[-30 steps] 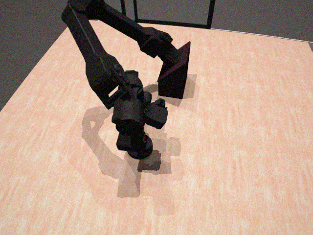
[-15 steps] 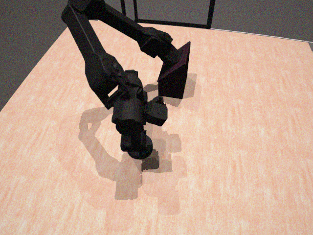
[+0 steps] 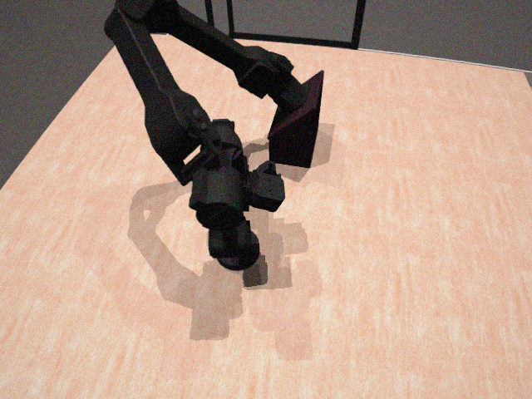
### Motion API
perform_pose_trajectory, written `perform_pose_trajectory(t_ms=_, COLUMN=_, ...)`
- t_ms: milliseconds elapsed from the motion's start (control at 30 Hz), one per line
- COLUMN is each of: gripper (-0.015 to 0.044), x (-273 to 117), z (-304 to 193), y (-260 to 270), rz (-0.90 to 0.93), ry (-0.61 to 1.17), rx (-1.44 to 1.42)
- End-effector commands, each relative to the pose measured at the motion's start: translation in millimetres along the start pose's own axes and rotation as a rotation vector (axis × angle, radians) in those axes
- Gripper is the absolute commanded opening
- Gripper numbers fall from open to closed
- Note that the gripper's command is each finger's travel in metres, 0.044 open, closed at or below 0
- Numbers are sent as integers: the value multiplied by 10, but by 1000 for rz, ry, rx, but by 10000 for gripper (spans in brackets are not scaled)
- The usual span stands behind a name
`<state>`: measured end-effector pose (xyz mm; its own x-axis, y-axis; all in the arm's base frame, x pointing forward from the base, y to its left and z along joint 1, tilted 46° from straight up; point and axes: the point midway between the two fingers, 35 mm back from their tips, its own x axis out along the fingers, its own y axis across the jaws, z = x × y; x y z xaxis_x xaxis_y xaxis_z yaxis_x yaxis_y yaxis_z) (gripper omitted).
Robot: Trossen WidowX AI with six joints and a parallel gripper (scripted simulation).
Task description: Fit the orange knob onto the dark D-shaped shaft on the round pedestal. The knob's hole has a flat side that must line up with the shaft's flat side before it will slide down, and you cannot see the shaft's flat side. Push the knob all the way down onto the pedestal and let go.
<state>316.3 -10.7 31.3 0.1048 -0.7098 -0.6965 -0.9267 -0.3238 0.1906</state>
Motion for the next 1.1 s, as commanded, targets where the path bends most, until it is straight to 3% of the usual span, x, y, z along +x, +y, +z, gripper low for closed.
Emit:
perform_pose_trajectory(t_ms=0, gripper=0, x=1, z=13, y=21, rz=0, ry=1, rx=-6)
perform_pose_trajectory(t_ms=767, gripper=0, x=-29, z=-5, y=-15, rz=0, ry=1, rx=-6)
perform_pose_trajectory(t_ms=1067, gripper=0, x=-16, z=-10, y=-22, rz=0, ry=1, rx=-216)
